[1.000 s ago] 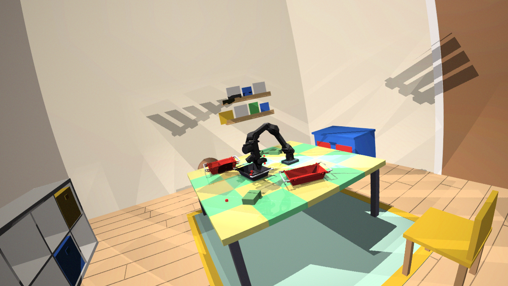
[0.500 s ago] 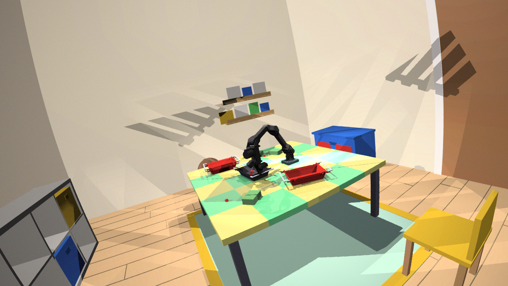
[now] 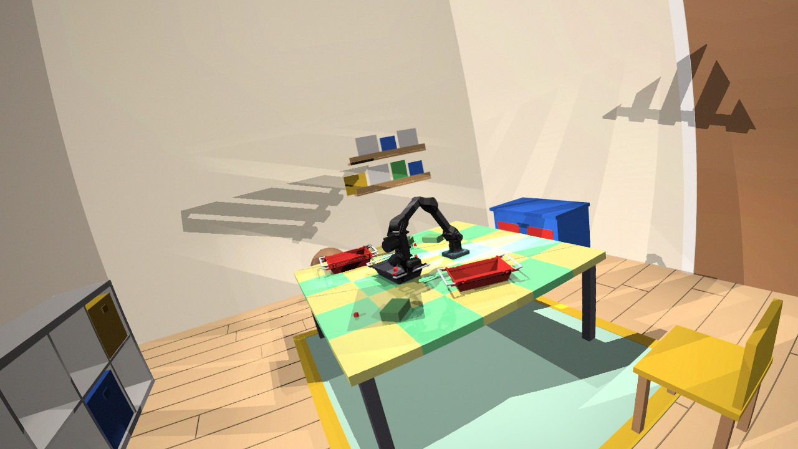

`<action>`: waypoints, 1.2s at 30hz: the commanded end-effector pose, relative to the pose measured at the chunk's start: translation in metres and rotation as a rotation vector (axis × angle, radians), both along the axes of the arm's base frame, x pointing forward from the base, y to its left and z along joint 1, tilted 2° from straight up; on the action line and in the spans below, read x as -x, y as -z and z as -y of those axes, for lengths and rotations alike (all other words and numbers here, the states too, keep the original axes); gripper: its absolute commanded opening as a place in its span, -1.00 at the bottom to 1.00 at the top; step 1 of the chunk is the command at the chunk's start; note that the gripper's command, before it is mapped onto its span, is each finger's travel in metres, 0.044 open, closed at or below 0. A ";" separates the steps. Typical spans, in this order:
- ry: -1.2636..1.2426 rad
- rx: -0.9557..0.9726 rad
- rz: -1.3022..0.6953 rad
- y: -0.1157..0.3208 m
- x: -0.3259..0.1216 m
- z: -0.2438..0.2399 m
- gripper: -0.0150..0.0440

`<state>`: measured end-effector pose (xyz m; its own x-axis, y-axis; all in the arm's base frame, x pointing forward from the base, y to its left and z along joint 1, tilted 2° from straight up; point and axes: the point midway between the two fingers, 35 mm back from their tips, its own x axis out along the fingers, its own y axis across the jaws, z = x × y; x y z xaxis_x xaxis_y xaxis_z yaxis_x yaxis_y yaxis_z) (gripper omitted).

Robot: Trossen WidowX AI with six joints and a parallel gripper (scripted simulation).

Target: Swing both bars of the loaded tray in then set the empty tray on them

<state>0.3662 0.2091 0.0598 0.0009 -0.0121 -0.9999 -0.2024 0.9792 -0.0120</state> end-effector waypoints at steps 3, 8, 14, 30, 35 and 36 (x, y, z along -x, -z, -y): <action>-0.001 0.004 0.012 -0.019 -0.004 0.013 -0.20; -0.001 0.005 0.012 -0.024 -0.007 0.025 -0.20; -0.001 0.006 0.013 -0.025 -0.010 0.039 -0.20; -0.001 0.009 0.013 -0.013 -0.016 0.068 -0.20; -0.001 0.008 0.013 -0.037 -0.016 0.065 -0.20; -0.001 0.008 0.013 -0.042 -0.015 0.065 -0.20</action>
